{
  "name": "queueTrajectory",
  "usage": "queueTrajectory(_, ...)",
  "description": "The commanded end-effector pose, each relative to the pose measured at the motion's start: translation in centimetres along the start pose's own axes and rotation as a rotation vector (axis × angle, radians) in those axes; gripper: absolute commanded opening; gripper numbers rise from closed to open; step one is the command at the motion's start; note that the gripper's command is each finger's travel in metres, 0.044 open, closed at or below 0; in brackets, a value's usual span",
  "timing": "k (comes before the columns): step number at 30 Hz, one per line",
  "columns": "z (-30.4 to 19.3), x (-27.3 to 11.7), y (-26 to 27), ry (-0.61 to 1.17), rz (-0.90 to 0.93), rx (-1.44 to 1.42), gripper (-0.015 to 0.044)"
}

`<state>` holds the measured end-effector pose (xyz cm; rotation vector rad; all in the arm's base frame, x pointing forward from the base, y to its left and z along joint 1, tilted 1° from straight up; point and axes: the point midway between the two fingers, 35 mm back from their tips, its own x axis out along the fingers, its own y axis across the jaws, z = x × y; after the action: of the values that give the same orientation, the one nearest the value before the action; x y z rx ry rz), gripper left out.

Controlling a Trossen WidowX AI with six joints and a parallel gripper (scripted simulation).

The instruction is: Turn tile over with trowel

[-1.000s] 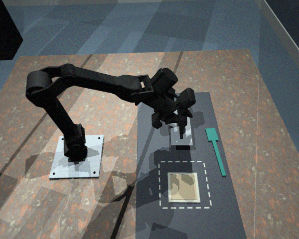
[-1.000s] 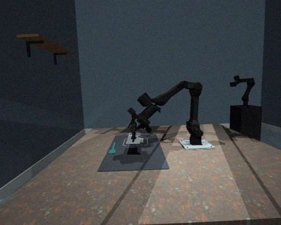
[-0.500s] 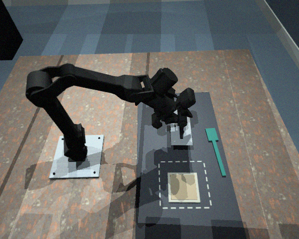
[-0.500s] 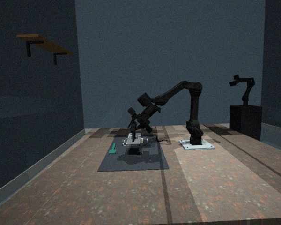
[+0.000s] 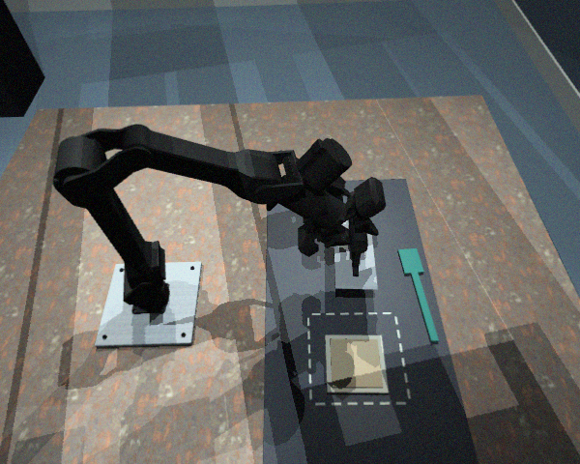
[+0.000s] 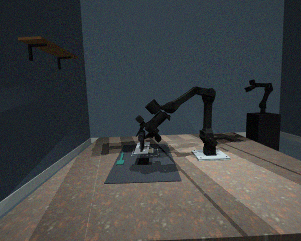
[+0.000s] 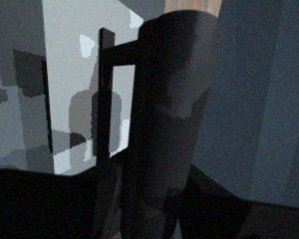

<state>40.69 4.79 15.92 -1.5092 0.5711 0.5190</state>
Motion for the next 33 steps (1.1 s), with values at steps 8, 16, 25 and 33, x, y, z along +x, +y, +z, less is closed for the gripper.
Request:
queueTrajectory(8,-4.2,1.5,-1.5,0.016,0.011,0.004,0.0)
queueTrajectory(16,-7.5,2.6,-1.9,0.026,0.026,0.007,0.0)
queueTrajectory(25,-11.4,3.7,-2.0,0.029,0.04,0.004,0.0)
queueTrajectory(33,-15.1,4.4,-2.1,0.023,0.049,-0.003,0.0)
